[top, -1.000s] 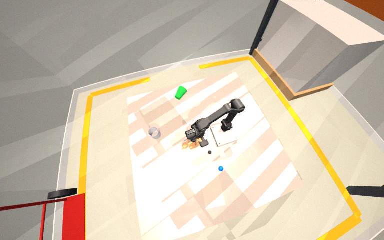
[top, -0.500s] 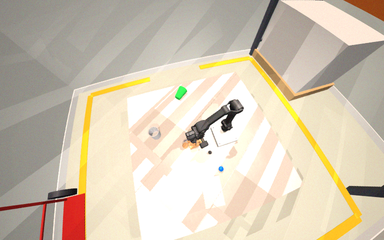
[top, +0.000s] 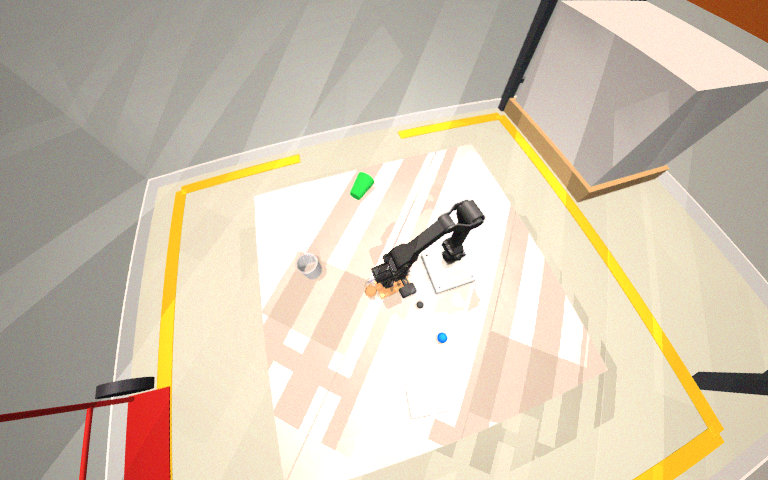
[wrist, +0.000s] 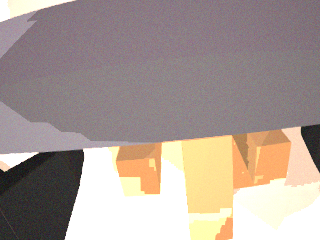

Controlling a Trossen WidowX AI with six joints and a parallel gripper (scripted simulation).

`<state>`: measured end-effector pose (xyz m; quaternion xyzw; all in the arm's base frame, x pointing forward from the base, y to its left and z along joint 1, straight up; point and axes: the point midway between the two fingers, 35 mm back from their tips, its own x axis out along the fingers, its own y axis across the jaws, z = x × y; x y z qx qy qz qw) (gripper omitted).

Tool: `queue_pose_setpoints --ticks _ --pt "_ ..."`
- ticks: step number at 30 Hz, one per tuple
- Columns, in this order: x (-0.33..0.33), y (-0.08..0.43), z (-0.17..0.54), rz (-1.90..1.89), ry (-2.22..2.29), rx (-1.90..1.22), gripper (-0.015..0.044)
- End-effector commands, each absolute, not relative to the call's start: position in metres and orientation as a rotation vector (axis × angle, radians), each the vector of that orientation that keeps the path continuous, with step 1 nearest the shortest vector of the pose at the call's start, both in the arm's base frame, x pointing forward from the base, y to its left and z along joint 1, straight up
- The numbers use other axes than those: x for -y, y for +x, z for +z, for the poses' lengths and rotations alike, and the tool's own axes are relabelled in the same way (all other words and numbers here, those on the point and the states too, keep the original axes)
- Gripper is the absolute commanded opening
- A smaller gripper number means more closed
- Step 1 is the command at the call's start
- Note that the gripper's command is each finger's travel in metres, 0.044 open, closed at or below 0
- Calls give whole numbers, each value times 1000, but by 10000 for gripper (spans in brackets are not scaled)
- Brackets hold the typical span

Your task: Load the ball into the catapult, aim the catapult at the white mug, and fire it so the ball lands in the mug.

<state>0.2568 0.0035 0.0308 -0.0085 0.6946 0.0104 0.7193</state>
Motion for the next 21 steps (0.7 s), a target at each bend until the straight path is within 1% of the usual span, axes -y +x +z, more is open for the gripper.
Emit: queue_pose_setpoints --ticks 1,3,15,20,21 --pt "-3 255 25 18 -19 -1543 440" --pt "-3 255 25 18 -19 -1543 440" --pt "-4 256 28 23 -19 -1538 125" --pt "-4 256 28 23 -19 -1538 92" --pt "-4 257 31 23 -19 -1538 65"
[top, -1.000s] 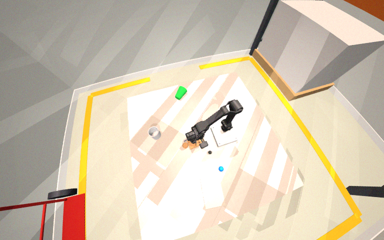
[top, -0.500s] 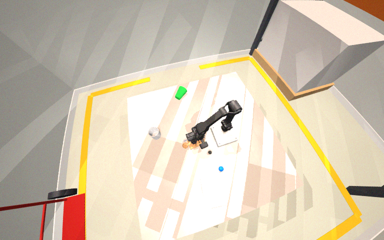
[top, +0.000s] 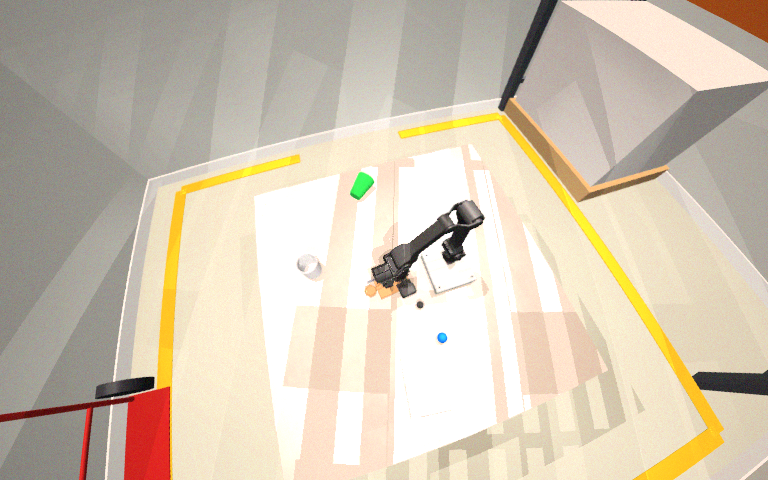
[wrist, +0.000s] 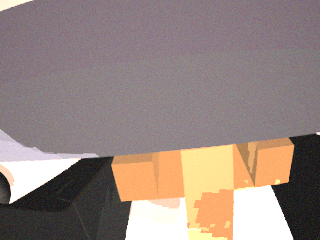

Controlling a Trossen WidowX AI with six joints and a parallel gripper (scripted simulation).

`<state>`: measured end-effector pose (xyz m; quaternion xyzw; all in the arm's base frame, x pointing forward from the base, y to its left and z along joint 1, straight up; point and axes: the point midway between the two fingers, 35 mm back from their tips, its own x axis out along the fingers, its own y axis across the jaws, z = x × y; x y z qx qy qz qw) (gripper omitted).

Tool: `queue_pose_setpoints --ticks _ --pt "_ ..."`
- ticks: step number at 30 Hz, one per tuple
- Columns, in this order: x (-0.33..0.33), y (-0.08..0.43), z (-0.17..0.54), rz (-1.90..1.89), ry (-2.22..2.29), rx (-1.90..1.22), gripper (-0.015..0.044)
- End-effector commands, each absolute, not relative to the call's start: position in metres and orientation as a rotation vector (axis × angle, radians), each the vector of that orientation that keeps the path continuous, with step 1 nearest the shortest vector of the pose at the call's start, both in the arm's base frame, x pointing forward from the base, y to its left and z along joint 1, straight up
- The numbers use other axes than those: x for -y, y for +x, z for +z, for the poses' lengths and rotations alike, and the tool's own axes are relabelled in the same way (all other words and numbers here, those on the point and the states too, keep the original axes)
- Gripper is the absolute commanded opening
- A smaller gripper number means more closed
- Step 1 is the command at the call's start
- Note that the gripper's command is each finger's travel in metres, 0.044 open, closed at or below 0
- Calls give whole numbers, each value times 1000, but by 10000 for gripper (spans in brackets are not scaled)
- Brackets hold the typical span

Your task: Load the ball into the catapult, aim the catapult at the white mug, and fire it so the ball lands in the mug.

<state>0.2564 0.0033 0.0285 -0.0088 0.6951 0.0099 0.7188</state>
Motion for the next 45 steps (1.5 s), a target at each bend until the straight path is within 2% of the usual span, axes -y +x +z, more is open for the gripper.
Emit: queue_pose_setpoints --ticks 1,3,11,35,45 --pt "-3 257 39 23 -19 -1538 39" --pt "-3 256 67 22 -19 -1538 0" --pt "5 257 78 86 -87 -1536 0" --pt "111 267 77 707 -744 -1424 0" --pt "118 269 77 724 -763 -1418 0"
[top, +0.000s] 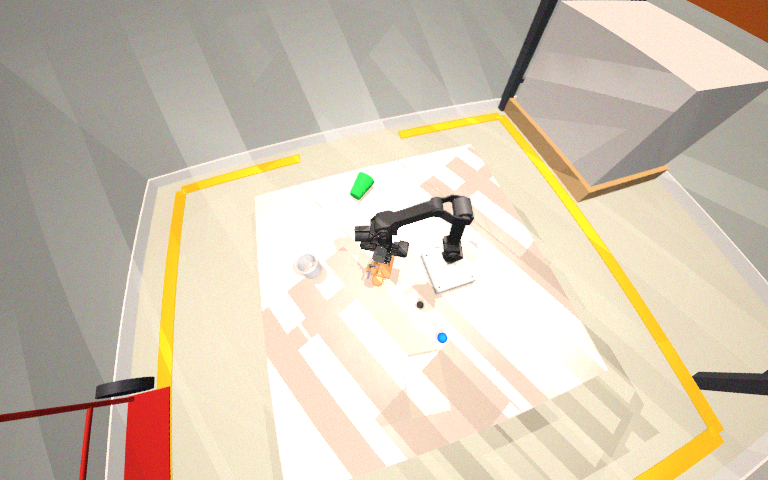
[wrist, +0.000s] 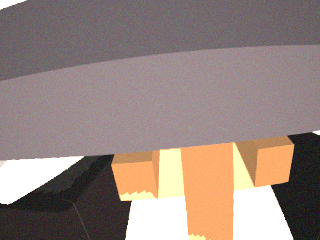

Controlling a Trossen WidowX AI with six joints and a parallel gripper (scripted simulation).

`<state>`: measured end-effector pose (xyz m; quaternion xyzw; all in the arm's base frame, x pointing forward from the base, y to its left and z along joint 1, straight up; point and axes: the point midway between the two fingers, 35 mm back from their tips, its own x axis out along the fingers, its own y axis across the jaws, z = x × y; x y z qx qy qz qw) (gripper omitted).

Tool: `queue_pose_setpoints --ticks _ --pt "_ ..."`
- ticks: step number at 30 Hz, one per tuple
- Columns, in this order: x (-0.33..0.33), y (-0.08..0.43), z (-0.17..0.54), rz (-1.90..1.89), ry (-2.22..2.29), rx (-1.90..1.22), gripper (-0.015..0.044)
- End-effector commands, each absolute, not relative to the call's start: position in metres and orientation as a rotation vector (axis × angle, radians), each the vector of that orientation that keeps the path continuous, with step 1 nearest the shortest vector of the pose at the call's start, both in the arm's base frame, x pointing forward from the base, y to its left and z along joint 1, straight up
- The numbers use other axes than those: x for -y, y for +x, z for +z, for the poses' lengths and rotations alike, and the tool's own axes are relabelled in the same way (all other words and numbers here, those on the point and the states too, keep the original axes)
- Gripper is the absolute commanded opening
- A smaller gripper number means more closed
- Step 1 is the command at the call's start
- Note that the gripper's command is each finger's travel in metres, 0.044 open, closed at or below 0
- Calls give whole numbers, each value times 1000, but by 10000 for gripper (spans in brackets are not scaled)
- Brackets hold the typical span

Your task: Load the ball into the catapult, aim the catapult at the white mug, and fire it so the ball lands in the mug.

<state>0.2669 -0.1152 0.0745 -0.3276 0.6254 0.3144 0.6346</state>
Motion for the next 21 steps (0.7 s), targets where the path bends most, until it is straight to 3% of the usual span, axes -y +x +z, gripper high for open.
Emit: queue_pose_setpoints --ticks 1,21 --pt "118 269 77 724 -763 -1418 0" --pt "119 272 45 725 -763 -1418 0"
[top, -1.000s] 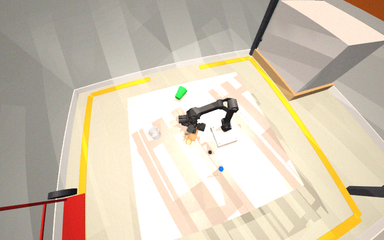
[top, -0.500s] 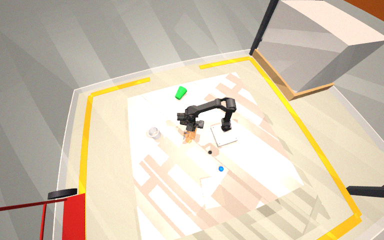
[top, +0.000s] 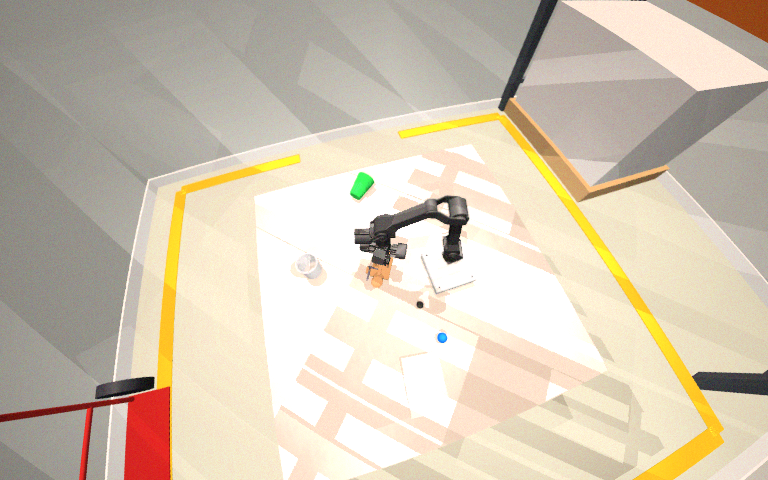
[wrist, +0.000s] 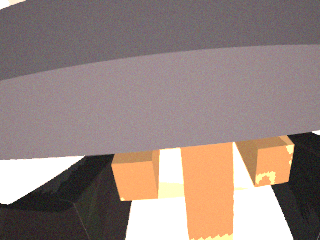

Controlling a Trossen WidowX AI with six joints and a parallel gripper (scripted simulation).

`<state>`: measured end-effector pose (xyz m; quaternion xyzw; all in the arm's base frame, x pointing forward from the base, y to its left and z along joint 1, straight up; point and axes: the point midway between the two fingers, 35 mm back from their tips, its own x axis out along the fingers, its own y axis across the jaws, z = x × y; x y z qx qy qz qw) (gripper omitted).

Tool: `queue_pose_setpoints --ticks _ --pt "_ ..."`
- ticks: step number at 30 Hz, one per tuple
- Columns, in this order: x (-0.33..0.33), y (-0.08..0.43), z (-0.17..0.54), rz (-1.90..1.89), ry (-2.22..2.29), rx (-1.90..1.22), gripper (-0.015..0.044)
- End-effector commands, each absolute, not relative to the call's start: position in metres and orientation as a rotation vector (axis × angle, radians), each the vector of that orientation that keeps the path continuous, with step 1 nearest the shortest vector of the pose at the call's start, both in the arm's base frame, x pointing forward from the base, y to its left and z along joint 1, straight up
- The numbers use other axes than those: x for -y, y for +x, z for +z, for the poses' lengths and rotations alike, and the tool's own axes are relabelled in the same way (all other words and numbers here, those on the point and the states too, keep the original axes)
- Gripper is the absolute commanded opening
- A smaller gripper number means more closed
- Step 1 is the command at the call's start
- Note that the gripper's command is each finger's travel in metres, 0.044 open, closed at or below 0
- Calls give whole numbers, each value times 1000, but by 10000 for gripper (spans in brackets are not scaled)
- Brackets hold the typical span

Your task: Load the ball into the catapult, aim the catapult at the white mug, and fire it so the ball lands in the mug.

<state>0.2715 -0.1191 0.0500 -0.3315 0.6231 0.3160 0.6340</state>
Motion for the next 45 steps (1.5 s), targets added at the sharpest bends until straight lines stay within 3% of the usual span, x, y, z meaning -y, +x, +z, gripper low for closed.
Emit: queue_pose_setpoints --ticks 1,17,34,39,45 --pt "119 272 44 725 -763 -1418 0" --pt "119 272 32 723 -758 -1425 0" --pt "121 275 56 723 -759 -1424 440" --pt "119 270 130 723 -759 -1424 440" --pt "120 274 117 711 -769 -1413 440"
